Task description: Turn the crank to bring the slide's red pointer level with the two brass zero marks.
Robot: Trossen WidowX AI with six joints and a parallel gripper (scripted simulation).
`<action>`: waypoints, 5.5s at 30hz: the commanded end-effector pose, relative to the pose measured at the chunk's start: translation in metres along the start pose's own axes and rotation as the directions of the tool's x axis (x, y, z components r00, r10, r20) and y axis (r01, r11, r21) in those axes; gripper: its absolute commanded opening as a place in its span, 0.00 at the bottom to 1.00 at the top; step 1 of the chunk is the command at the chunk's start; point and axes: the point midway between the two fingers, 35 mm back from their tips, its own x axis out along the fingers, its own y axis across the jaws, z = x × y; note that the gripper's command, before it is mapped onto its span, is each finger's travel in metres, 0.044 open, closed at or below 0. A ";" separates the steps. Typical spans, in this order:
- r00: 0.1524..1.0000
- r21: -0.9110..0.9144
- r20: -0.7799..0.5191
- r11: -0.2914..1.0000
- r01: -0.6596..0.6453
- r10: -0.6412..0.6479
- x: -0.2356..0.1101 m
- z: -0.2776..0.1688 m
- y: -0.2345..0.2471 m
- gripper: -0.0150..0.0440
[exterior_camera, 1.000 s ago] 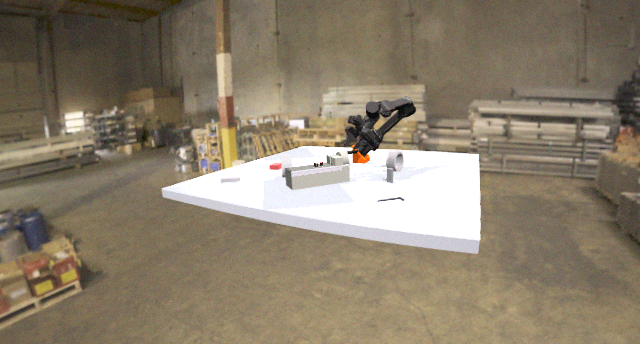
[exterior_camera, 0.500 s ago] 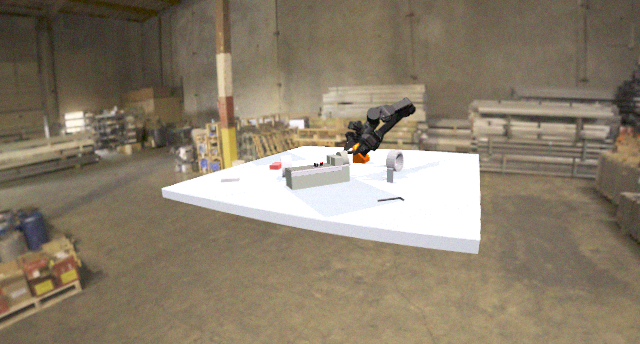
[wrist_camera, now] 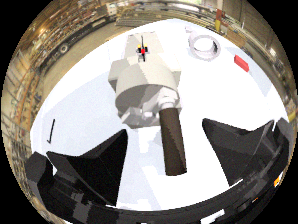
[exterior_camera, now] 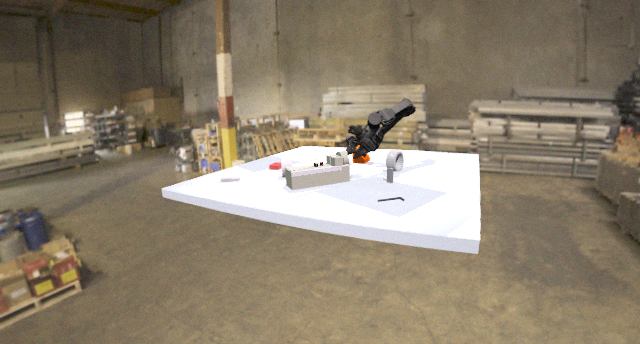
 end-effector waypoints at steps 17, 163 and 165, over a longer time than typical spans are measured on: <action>1.000 0.004 0.001 1.000 0.003 -0.003 0.001 -0.001 -0.001 0.25; 1.000 0.006 0.000 1.000 0.000 0.000 0.043 -0.041 0.025 0.25; 1.000 0.006 0.000 1.000 0.000 0.000 0.043 -0.041 0.025 0.25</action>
